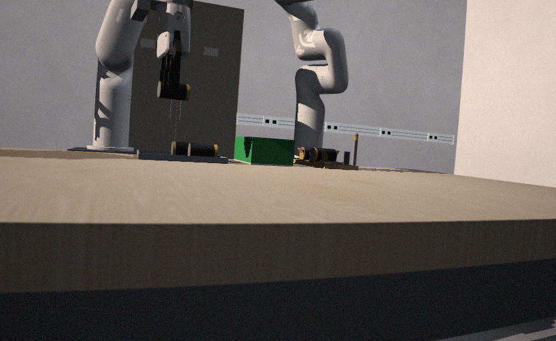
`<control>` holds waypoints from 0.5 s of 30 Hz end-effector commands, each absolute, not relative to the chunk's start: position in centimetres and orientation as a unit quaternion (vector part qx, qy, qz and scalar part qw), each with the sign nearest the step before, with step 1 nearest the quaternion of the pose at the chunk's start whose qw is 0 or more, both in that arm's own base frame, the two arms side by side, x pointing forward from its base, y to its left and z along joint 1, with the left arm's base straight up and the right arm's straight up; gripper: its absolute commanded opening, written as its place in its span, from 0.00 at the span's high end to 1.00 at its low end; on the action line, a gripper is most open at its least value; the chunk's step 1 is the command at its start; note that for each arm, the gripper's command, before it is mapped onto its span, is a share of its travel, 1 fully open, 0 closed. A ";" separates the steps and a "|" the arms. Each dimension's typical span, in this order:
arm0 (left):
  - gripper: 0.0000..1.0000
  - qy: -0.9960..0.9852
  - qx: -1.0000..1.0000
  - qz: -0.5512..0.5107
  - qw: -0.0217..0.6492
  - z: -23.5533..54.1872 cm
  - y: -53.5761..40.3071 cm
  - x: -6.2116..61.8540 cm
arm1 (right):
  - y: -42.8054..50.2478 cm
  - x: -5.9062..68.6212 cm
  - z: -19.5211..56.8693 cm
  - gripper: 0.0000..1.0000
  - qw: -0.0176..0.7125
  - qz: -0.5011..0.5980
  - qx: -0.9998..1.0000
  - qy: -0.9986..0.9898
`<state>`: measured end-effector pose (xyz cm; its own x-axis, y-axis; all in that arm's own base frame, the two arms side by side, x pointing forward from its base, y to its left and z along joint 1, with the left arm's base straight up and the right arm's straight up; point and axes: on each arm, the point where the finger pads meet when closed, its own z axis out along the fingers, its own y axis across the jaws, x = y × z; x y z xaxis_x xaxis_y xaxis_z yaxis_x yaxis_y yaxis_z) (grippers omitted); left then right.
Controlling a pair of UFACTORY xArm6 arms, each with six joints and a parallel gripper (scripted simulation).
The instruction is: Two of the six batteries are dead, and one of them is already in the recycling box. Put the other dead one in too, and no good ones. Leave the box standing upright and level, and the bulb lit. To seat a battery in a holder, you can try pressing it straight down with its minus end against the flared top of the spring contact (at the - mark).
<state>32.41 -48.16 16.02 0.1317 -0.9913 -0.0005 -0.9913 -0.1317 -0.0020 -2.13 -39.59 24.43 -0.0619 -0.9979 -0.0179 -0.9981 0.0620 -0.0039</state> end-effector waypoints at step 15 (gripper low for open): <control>0.72 0.710 -0.704 -0.008 -0.004 16.7 -48.6 32.5 | -39.9 -2.1 25.0 0.00 0.000 0.000 -0.688 0.726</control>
<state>32.37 -48.18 15.98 -0.0035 -1.0000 -0.0003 -1.0000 0.0035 0.0001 -2.13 -39.59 24.43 -0.0619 -0.9979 -0.0179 -0.9981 0.0620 -0.0039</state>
